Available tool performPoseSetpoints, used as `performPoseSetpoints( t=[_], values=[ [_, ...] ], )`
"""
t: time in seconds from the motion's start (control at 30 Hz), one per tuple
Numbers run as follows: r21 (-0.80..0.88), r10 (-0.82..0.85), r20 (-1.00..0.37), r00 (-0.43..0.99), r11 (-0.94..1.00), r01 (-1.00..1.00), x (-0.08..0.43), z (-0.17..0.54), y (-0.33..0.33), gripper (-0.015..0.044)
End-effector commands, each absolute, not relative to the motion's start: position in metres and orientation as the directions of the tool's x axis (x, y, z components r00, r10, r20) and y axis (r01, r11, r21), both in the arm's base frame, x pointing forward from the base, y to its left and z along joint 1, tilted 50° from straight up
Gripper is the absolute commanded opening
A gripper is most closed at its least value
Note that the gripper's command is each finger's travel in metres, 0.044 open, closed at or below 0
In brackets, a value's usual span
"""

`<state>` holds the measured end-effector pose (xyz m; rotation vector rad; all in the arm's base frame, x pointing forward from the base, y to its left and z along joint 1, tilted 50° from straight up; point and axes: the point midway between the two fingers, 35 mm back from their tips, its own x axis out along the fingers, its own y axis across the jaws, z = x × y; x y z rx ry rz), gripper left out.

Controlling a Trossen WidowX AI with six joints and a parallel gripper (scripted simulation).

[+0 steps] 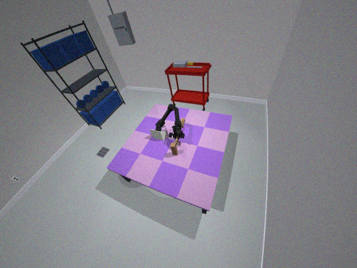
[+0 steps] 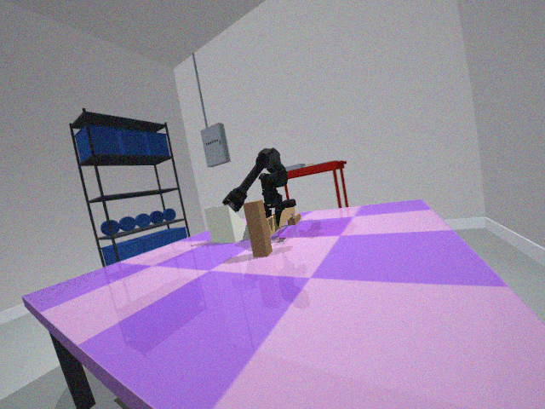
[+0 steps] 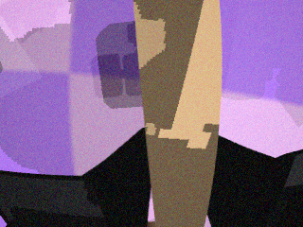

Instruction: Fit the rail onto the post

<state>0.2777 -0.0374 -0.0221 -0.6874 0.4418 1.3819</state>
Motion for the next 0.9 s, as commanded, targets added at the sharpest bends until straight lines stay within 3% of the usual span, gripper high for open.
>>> performPoseSetpoints(
  t=[0.0, 0.87],
  values=[
    [-0.19, 0.74, -0.652, 0.165, 0.052, -0.98, 0.2796, -0.0208, -0.0383, 0.0],
    [-0.19, 0.74, -0.652, 0.165, 0.052, -0.98, 0.2776, -0.0236, -0.0356, 0.0]
  ],
)
